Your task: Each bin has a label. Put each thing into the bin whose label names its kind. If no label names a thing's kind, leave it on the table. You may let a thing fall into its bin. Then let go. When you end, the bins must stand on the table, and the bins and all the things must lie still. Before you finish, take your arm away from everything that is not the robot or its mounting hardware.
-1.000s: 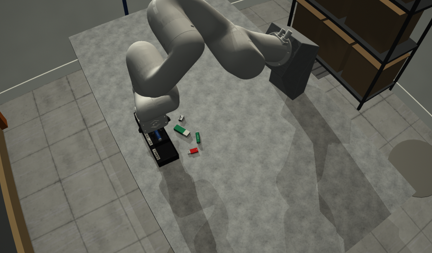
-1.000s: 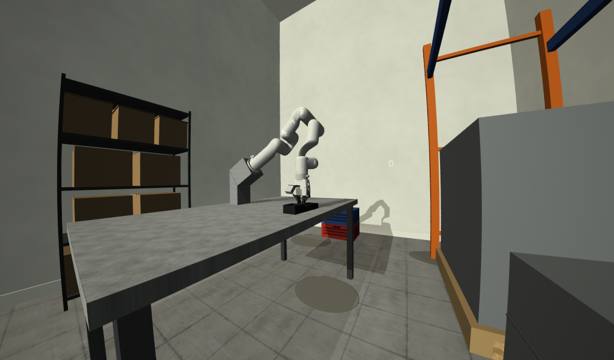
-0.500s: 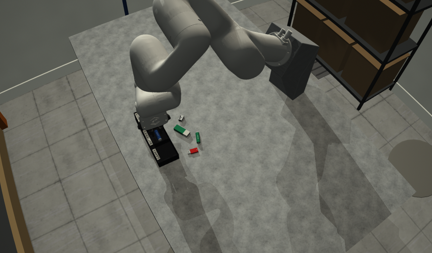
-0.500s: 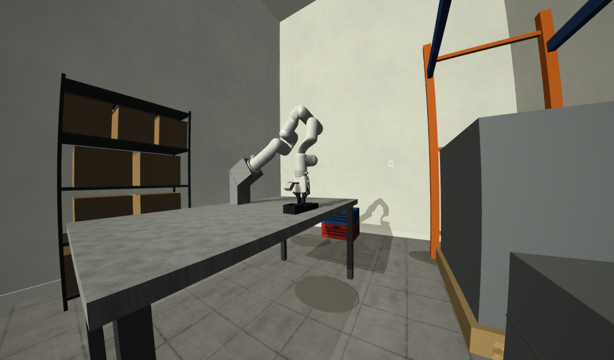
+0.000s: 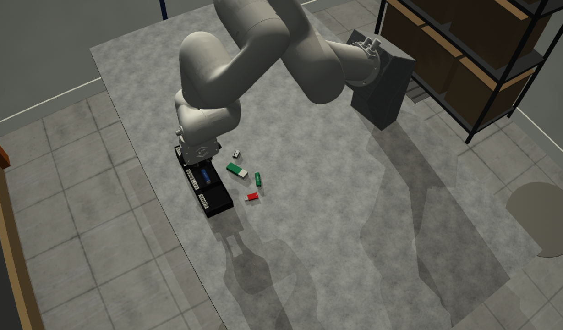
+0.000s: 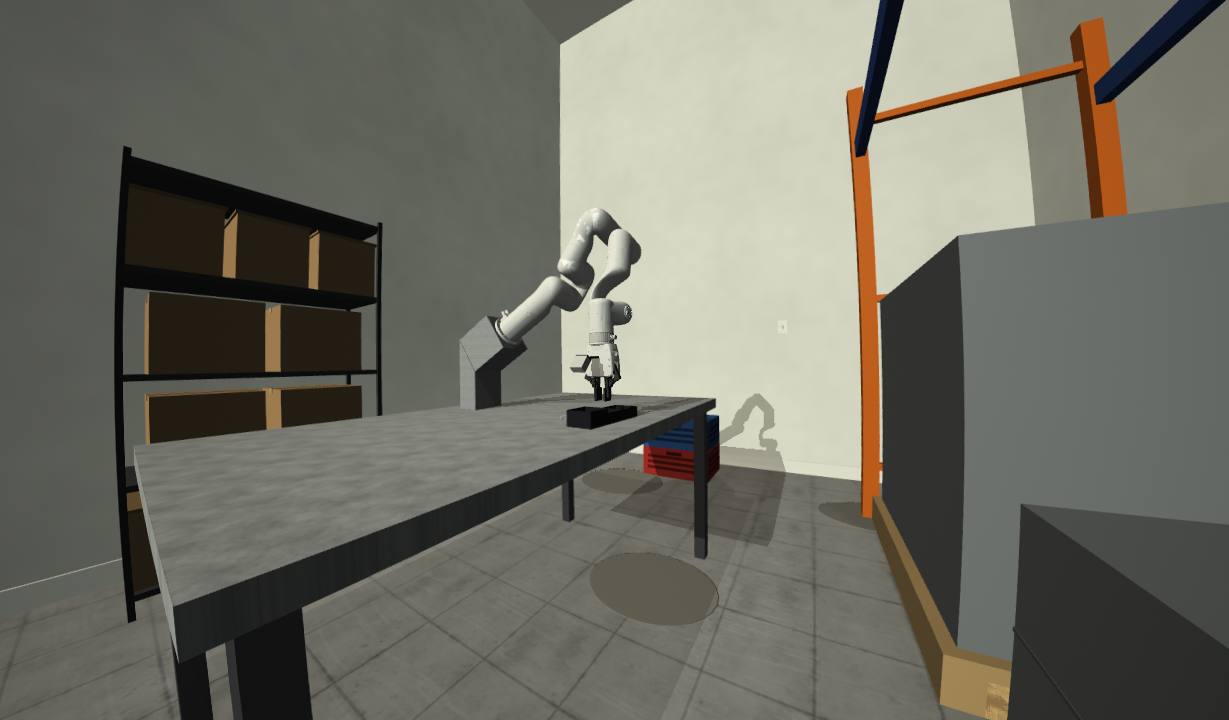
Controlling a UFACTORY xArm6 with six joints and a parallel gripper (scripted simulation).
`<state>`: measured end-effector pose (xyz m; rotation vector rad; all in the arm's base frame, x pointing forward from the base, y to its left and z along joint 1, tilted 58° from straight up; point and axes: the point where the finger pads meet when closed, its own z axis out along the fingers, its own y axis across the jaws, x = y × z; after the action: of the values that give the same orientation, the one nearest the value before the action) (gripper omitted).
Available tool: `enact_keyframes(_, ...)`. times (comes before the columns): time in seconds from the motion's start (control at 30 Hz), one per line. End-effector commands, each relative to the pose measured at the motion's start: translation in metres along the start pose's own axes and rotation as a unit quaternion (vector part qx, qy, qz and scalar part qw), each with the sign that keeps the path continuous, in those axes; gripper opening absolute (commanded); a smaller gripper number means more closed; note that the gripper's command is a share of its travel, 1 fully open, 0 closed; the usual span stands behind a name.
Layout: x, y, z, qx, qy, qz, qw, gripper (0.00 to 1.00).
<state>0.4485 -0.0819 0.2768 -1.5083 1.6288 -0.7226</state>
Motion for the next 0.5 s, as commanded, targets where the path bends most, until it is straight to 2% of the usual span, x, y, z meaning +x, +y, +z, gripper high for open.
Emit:
enact_keyframes(0.0, 0.000, -0.001, -0.008, -0.003, -0.001, -0.002, 1.000, 0.28)
enact_keyframes(0.27, 0.000, 0.001, -0.008, -0.003, -0.001, -0.002, 1.000, 0.28)
enact_keyframes(0.33, -0.009, 0.015, -0.009, -0.003, -0.001, -0.038, 0.999, 0.28)
enact_keyframes(0.4, -0.017, 0.027, -0.014, -0.004, -0.001, -0.030, 1.000, 0.28)
enact_keyframes(0.43, -0.021, 0.038, -0.010, -0.003, -0.001, -0.094, 0.996, 0.28)
enact_keyframes(0.47, -0.025, 0.045, -0.010, -0.004, -0.002, -0.099, 0.995, 0.28)
